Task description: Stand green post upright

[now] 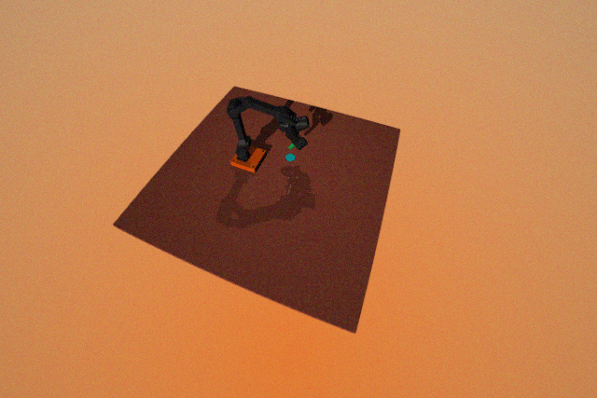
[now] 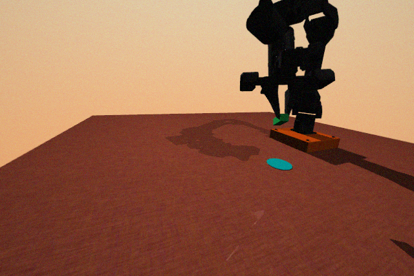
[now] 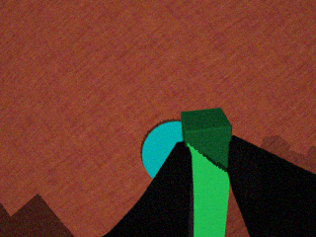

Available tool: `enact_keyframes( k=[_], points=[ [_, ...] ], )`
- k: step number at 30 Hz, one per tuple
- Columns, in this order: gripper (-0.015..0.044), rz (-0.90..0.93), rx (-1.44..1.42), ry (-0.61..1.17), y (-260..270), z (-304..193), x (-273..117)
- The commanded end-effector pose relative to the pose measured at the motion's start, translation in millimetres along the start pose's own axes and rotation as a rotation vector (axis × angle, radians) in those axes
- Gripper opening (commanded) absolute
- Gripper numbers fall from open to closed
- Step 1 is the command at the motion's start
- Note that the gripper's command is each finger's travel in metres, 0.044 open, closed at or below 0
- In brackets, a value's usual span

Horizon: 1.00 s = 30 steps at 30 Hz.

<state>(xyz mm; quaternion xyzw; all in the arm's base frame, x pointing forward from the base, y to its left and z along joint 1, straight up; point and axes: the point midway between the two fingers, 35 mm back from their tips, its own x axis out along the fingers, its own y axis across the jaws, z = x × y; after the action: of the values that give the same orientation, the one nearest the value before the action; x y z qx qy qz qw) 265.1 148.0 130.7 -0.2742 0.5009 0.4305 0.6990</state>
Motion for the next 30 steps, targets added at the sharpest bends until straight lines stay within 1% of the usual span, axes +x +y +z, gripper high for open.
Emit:
enact_keyframes(
  k=[1,30],
  points=[
    [0.0023,0.003,0.011,-0.031,-1.1,1.6,0.3],
    [0.0023,0.024,0.058,-0.193,-10.0,5.1,6.5]
  ],
)
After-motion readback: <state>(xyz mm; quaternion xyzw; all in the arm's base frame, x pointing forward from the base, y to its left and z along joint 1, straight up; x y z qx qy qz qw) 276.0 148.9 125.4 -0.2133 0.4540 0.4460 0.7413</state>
